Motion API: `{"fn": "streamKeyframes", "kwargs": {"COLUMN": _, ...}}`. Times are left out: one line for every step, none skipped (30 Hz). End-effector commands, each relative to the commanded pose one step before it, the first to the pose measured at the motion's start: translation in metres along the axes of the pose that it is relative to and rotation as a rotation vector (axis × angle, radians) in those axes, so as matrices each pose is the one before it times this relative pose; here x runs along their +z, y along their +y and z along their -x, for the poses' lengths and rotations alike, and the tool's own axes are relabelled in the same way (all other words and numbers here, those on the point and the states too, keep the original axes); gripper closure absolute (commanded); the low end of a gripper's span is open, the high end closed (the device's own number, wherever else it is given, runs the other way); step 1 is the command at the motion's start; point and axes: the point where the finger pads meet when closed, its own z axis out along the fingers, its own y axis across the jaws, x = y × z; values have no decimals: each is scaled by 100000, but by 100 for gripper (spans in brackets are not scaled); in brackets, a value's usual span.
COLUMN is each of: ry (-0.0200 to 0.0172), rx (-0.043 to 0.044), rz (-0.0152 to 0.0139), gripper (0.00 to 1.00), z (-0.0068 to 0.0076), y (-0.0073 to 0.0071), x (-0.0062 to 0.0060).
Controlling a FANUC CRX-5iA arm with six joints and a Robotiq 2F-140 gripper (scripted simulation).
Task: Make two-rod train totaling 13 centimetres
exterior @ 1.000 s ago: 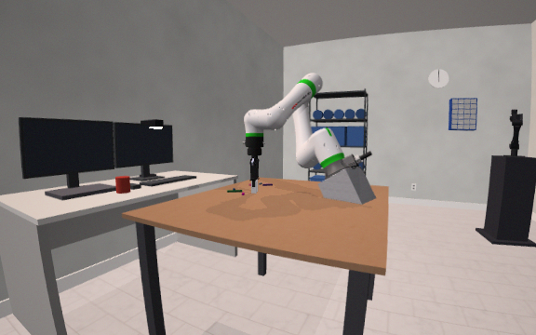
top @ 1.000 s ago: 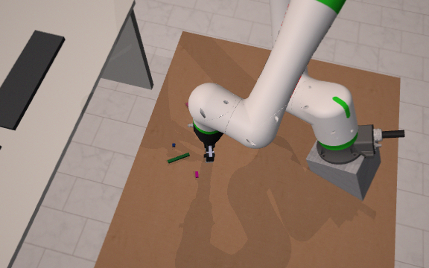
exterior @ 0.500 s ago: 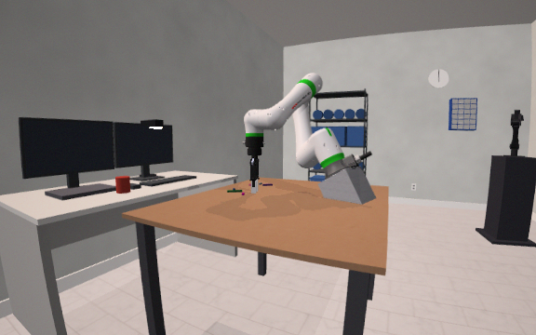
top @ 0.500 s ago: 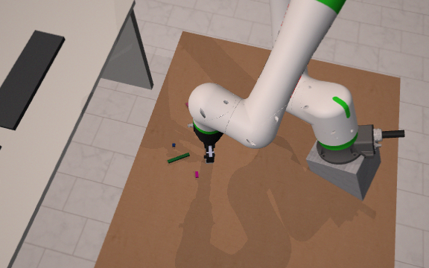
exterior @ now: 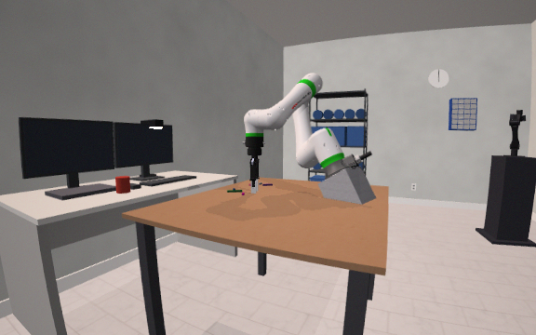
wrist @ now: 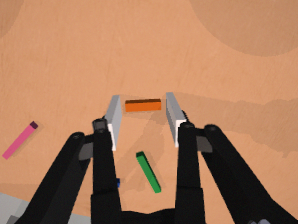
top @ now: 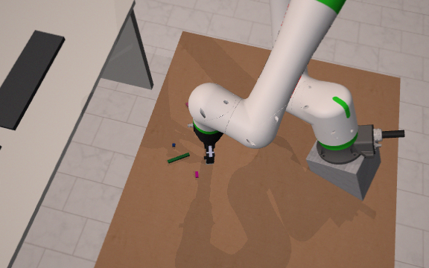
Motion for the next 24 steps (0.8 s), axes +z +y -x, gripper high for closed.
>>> {"fn": "streamKeyframes", "kwargs": {"ry": -36, "rx": -1, "rz": 10, "gripper": 65, "z": 16, "y": 11, "x": -89}}
{"fn": "streamKeyframes", "kwargs": {"ry": -1, "rx": 0, "rz": -1, "gripper": 65, "z": 1, "y": 0, "x": -93}}
{"fn": "streamKeyframes", "kwargs": {"ry": 0, "rx": 0, "rz": 0, "gripper": 65, "z": 0, "y": 0, "x": -143}}
{"fn": "streamKeyframes", "kwargs": {"ry": 2, "rx": -1, "rz": 2, "gripper": 65, "z": -1, "y": 0, "x": -196}}
{"fn": "streamKeyframes", "kwargs": {"ry": -2, "rx": 1, "rz": -2, "gripper": 65, "z": 1, "y": 0, "x": -253}}
{"fn": "streamKeyframes", "kwargs": {"ry": 1, "rx": 0, "rz": 1, "gripper": 65, "z": -1, "y": 0, "x": -309}}
{"fn": "streamKeyframes", "kwargs": {"ry": 0, "rx": 0, "rz": 0, "gripper": 65, "z": 0, "y": 0, "x": -363}}
{"fn": "streamKeyframes", "kwargs": {"ry": -1, "rx": 0, "rz": -1, "gripper": 65, "z": 1, "y": 0, "x": -413}}
{"fn": "streamKeyframes", "kwargs": {"ry": 0, "rx": 0, "rz": 0, "gripper": 65, "z": 0, "y": 0, "x": 0}}
{"fn": "streamKeyframes", "kwargs": {"ry": 0, "rx": 0, "rz": 0, "gripper": 65, "z": 0, "y": 0, "x": 0}}
{"fn": "streamKeyframes", "kwargs": {"ry": 0, "rx": 0, "rz": 0, "gripper": 65, "z": 0, "y": 0, "x": -458}}
{"fn": "streamKeyframes", "kwargs": {"ry": 0, "rx": 0, "rz": 0, "gripper": 65, "z": 0, "y": 0, "x": -496}}
{"fn": "streamKeyframes", "kwargs": {"ry": 0, "rx": 0, "rz": 0, "gripper": 65, "z": 0, "y": 0, "x": -526}}
{"fn": "streamKeyframes", "kwargs": {"ry": 0, "rx": 0, "rz": 0, "gripper": 65, "z": 0, "y": 0, "x": -547}}
{"fn": "streamKeyframes", "kwargs": {"ry": 0, "rx": 0, "rz": 0, "gripper": 65, "z": 0, "y": 0, "x": -559}}
{"fn": "streamKeyframes", "kwargs": {"ry": 1, "rx": 0, "rz": 1, "gripper": 65, "z": -1, "y": 0, "x": -561}}
{"fn": "streamKeyframes", "kwargs": {"ry": 0, "rx": 0, "rz": 0, "gripper": 65, "z": 0, "y": 0, "x": -554}}
{"fn": "streamKeyframes", "kwargs": {"ry": 0, "rx": 0, "rz": 0, "gripper": 65, "z": 0, "y": 0, "x": -536}}
{"fn": "streamKeyframes", "kwargs": {"ry": 0, "rx": 0, "rz": 0, "gripper": 65, "z": 0, "y": 0, "x": -509}}
{"fn": "streamKeyframes", "kwargs": {"ry": 0, "rx": 0, "rz": 0, "gripper": 65, "z": 0, "y": 0, "x": -473}}
{"fn": "streamKeyframes", "kwargs": {"ry": 1, "rx": 0, "rz": 0, "gripper": 65, "z": 0, "y": 0, "x": -430}}
{"fn": "streamKeyframes", "kwargs": {"ry": -1, "rx": 0, "rz": -1, "gripper": 65, "z": 1, "y": 0, "x": -380}}
{"fn": "streamKeyframes", "kwargs": {"ry": 0, "rx": 0, "rz": 0, "gripper": 65, "z": 0, "y": 0, "x": -325}}
{"fn": "streamKeyframes", "kwargs": {"ry": 1, "rx": 0, "rz": 1, "gripper": 65, "z": -1, "y": 0, "x": -266}}
